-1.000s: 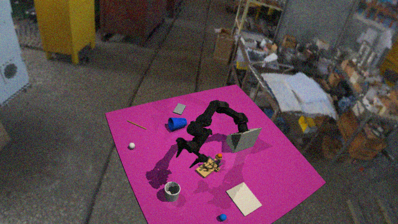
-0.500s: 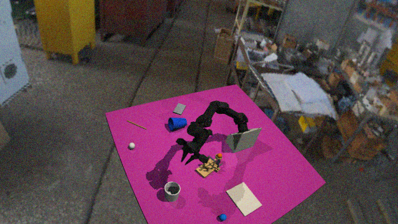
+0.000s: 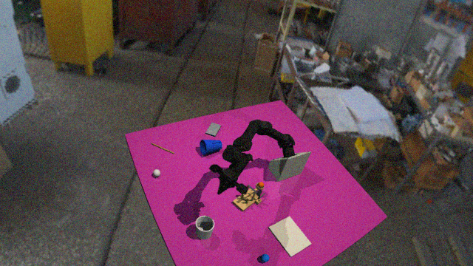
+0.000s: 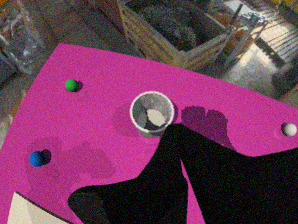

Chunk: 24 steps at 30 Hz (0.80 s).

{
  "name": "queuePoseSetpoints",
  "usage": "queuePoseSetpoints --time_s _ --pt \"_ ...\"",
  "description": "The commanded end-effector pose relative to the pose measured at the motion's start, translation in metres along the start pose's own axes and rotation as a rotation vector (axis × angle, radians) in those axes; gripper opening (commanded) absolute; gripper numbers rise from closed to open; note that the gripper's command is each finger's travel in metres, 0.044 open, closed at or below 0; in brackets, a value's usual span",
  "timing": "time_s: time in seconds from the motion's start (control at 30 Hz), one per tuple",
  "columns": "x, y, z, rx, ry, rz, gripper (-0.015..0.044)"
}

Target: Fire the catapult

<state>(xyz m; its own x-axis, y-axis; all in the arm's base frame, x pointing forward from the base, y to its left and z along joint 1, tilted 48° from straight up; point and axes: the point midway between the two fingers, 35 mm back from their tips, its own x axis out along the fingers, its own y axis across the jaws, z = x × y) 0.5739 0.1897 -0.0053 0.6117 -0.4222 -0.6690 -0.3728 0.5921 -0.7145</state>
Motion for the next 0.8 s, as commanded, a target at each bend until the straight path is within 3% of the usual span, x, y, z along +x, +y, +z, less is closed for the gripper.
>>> queuePoseSetpoints --time_s 0.0,0.77 --pt "-0.001 0.018 -0.009 -0.073 0.03 0.013 0.0" --pt "-0.028 0.135 -0.129 -0.77 0.34 0.077 0.0"
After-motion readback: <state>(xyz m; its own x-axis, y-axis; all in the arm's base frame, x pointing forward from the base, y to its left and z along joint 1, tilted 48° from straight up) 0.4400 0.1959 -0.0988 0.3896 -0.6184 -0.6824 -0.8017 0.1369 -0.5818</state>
